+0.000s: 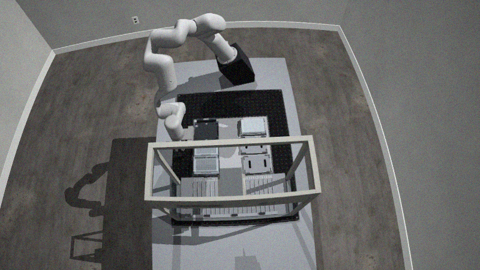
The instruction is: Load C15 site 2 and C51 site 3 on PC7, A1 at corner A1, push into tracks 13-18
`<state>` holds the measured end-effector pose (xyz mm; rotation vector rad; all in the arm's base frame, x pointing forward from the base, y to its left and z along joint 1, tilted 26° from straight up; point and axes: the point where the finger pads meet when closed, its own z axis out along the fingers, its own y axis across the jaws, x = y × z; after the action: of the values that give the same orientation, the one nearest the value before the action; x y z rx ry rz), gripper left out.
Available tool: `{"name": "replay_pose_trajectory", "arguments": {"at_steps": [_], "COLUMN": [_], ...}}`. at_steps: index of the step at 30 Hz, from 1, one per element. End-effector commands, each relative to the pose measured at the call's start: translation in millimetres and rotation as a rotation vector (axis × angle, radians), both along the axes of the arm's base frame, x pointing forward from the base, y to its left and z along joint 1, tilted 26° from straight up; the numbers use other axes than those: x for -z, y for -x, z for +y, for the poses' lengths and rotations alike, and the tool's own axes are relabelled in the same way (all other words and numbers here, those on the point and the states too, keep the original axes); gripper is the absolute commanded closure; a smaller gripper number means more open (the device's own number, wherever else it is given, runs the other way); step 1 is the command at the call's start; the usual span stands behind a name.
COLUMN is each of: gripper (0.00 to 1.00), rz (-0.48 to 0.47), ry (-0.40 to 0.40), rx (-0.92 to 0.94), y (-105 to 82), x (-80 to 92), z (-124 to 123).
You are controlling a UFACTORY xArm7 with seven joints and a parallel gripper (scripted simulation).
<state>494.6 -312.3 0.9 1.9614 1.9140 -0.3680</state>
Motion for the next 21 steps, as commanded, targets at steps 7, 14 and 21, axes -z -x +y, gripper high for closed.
{"name": "replay_pose_trajectory", "arguments": {"at_steps": [7, 14, 21], "gripper": [0.00, 0.00, 0.00], "rz": [-0.004, -0.004, -0.004], "ry": [0.001, 0.001, 0.001], "rx": [-0.002, -0.002, -0.002], "y": [-1.0, -0.1, 0.7], "x": [-13.1, -23.6, -34.0], "z": [6, 11, 16]}}
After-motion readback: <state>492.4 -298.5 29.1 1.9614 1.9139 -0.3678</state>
